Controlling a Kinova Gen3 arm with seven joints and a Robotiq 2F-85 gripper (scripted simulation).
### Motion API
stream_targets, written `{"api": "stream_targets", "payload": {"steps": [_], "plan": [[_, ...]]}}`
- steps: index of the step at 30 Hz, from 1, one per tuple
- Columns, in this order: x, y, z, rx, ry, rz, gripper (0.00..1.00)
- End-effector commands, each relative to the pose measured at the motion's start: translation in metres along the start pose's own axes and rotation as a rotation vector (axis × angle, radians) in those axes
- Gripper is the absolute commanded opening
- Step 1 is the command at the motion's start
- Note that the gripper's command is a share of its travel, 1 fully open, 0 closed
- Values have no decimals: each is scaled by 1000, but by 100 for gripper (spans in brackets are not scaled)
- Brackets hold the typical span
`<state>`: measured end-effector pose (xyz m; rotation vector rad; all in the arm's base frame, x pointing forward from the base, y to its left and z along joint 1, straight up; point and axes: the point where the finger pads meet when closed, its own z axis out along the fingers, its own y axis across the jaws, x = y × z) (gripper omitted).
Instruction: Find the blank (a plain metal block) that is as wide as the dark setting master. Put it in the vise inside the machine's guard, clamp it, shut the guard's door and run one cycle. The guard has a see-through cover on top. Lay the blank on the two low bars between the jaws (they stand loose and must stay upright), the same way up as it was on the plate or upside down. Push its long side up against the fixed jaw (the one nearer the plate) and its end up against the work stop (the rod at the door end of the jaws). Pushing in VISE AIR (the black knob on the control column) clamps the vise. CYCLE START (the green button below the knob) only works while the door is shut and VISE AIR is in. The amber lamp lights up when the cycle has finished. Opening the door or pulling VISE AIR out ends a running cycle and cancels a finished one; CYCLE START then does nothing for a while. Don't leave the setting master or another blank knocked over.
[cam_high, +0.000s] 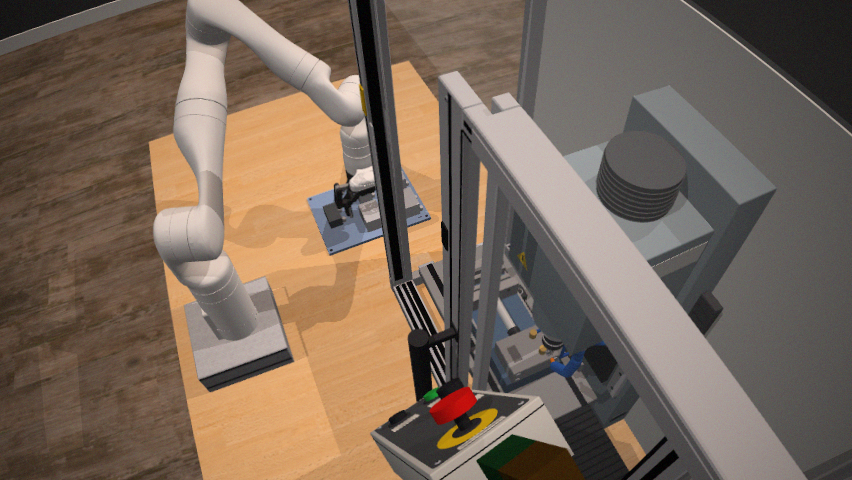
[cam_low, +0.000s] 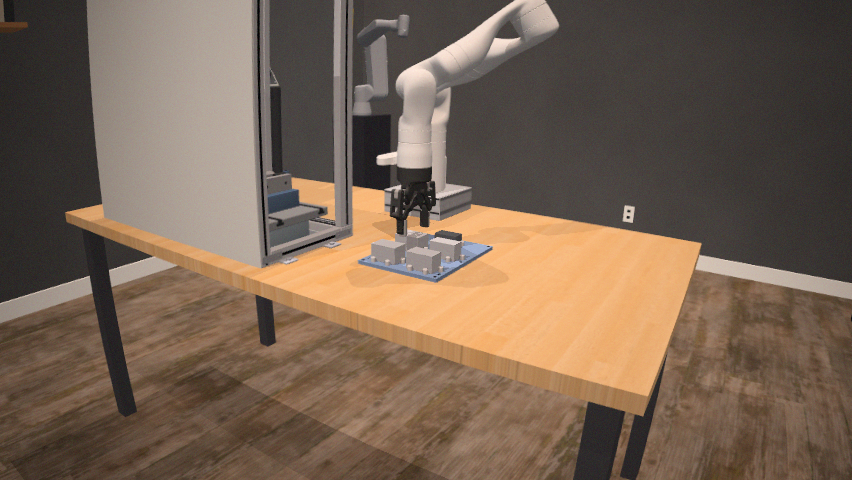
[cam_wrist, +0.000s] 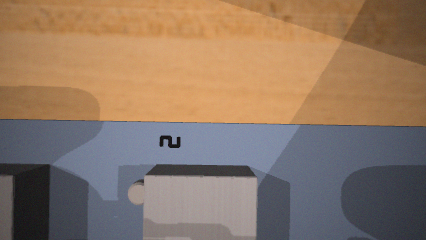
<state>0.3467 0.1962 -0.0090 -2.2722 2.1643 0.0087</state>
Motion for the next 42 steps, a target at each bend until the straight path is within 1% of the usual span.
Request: {"api": "stream_targets", "payload": {"steps": [1, 42], "plan": [[2, -2, 3, 5, 1, 0, 100], [4, -3, 6, 6, 1, 0, 100]]}}
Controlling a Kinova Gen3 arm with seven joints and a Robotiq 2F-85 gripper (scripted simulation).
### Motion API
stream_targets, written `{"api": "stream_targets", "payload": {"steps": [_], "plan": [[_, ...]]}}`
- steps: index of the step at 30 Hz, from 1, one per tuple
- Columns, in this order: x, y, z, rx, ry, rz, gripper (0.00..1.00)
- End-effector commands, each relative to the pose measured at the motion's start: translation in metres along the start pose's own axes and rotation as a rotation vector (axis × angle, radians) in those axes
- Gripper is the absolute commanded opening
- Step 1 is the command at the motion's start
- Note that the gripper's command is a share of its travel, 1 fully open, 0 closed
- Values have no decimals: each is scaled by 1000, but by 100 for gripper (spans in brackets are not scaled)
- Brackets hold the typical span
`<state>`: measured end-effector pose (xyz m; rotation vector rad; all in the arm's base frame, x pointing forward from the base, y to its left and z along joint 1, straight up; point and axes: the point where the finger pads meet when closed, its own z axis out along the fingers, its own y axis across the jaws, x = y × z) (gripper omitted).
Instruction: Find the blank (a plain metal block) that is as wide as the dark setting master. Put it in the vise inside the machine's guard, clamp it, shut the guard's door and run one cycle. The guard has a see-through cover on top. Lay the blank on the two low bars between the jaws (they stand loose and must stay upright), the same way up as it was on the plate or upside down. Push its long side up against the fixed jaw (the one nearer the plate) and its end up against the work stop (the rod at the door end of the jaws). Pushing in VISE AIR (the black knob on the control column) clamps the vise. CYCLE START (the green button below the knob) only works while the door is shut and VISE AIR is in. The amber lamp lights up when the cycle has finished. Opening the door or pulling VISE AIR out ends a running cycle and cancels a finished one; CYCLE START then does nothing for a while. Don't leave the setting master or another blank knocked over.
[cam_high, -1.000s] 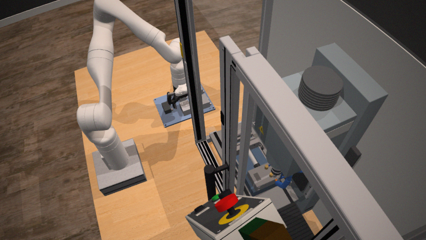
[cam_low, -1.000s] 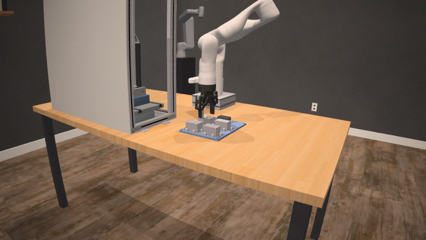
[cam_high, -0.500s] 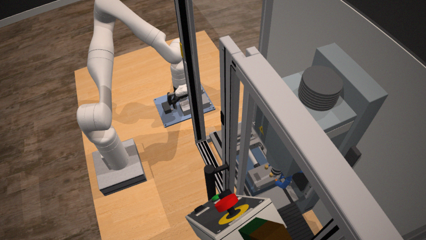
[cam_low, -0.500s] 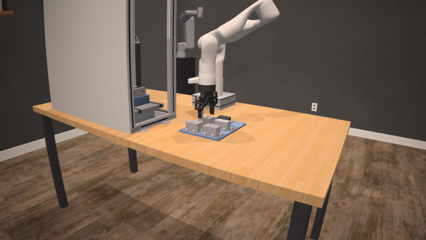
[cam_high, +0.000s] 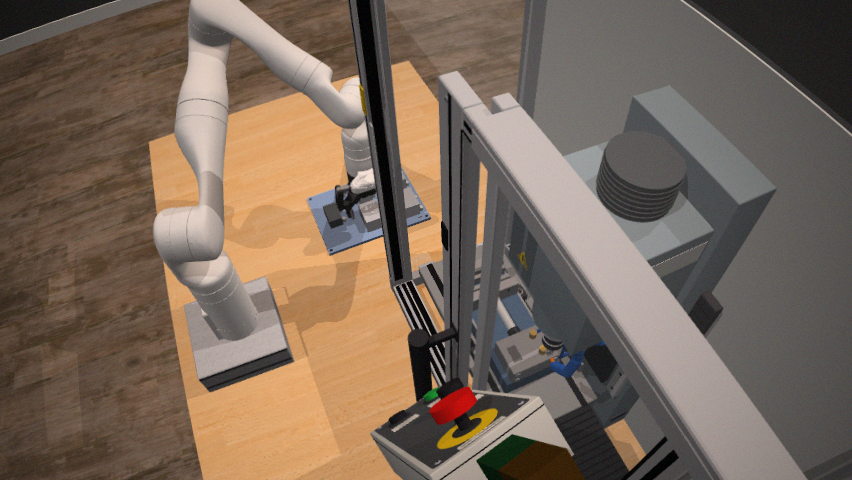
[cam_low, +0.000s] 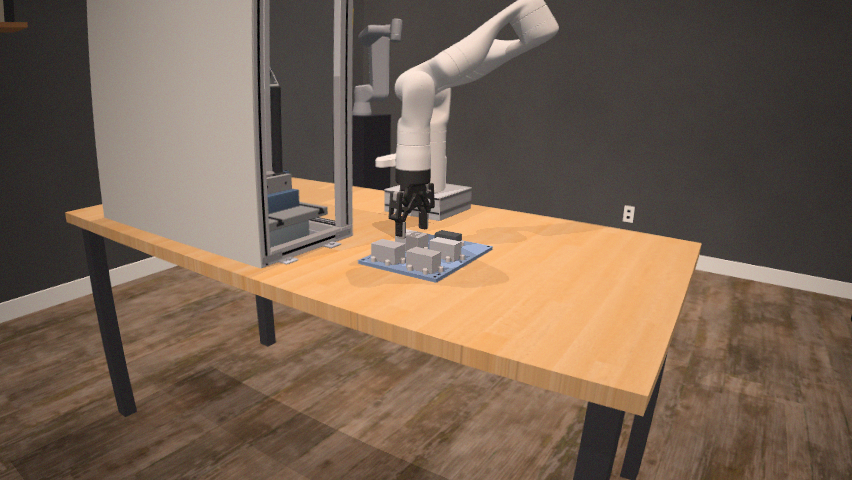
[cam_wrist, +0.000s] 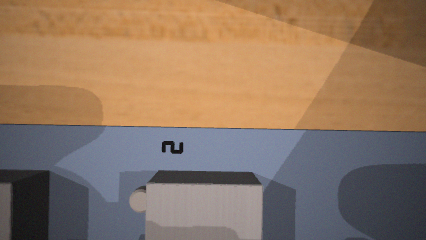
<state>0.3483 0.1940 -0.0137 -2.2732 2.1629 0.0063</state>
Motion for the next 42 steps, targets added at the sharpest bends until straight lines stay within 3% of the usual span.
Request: {"api": "stream_targets", "payload": {"steps": [1, 23, 24, 42], "plan": [[2, -2, 1, 5, 0, 2, 100], [2, -2, 1, 5, 0, 2, 100], [1, -1, 0, 1, 0, 1, 10], [1, -1, -1, 2, -1, 1, 10]]}}
